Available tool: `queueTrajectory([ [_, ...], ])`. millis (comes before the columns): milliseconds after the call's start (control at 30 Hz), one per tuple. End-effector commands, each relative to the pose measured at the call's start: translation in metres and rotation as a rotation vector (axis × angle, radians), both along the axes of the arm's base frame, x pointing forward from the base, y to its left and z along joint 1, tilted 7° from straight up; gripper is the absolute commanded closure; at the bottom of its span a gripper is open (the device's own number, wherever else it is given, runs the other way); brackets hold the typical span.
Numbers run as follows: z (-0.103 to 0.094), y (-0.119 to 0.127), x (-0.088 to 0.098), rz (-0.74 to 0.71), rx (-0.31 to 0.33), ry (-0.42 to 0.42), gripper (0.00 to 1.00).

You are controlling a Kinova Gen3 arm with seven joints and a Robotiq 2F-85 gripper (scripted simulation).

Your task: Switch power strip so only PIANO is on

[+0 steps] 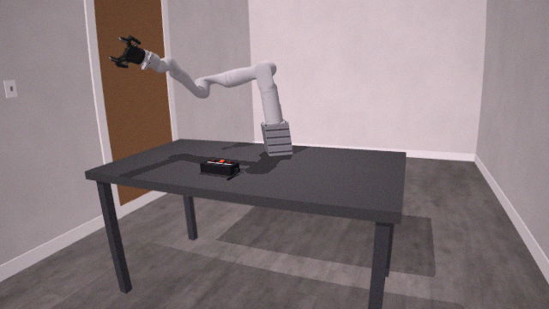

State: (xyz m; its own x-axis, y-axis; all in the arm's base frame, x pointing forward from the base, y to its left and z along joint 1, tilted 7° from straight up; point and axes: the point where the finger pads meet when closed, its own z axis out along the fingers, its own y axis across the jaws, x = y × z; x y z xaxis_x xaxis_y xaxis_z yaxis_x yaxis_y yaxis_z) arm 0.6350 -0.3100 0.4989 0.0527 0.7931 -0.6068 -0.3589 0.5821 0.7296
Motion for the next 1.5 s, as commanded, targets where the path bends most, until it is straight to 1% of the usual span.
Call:
queueTrajectory([
  [0,-0.010,0.043,0.023,0.064,-0.032,0.042,0.00],
  [33,-0.022,0.060,0.032,0.088,-0.047,0.073,0.00],
  [67,-0.022,0.060,0.032,0.088,-0.047,0.073,0.00],
  [133,-0.045,0.094,0.046,0.136,-0.078,0.136,0.00],
  [167,-0.045,0.094,0.046,0.136,-0.078,0.136,0.00],
  [233,-0.071,0.128,0.058,0.185,-0.112,0.202,0.00],
  [267,-0.071,0.128,0.058,0.185,-0.112,0.202,0.00],
  [300,-0.085,0.146,0.063,0.210,-0.131,0.236,0.00],
  [400,-0.085,0.146,0.063,0.210,-0.131,0.236,0.00],
  [433,-0.099,0.163,0.067,0.235,-0.151,0.270,0.00],
  [733,-0.099,0.163,0.067,0.235,-0.151,0.270,0.00],
  [767,-0.114,0.180,0.071,0.259,-0.171,0.305,0.00],
  [1000,-0.114,0.180,0.071,0.259,-0.171,0.305,0.00],
  [1033,-0.128,0.197,0.073,0.284,-0.192,0.340,0.00],
  [1267,-0.128,0.197,0.073,0.284,-0.192,0.340,0.00],
  [1300,-0.144,0.213,0.074,0.308,-0.214,0.376,0.00],
  [1467,-0.144,0.213,0.074,0.308,-0.214,0.376,0.00],
])
